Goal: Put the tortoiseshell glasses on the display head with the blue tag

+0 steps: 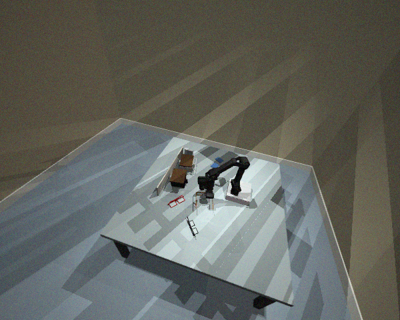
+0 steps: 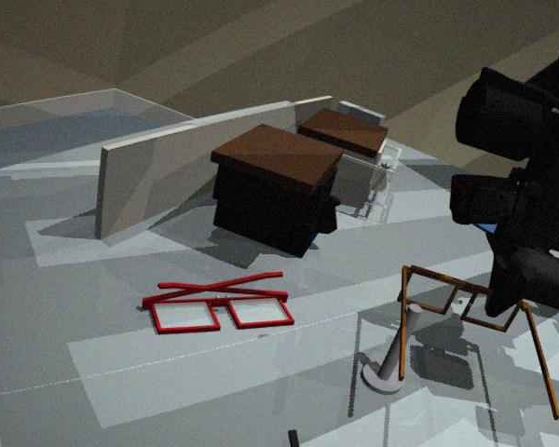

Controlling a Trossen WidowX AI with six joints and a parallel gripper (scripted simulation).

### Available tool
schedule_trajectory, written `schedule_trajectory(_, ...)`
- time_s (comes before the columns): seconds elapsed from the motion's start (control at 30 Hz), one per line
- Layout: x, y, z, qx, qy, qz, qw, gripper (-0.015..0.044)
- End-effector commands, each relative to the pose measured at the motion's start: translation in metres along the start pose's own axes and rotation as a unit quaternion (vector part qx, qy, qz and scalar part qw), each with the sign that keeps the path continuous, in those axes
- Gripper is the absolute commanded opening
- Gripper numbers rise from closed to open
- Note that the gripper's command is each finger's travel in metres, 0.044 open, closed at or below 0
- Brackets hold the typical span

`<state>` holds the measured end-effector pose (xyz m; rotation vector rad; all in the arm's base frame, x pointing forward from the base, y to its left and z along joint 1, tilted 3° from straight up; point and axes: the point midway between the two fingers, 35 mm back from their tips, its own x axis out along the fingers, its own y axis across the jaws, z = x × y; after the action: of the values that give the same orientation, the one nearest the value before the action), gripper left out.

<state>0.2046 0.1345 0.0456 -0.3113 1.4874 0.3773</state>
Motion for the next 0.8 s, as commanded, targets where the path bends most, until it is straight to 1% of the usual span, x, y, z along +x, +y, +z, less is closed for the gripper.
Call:
schedule_trajectory(0.0,0.0005,-0.0001,0.0000,-0.002,0.001,0.000,1.000,0.0000)
schedule_trajectory(0.77,-0.0004,-0.0001,0.0099,-0.002,0.001,0.000,1.000,0.0000)
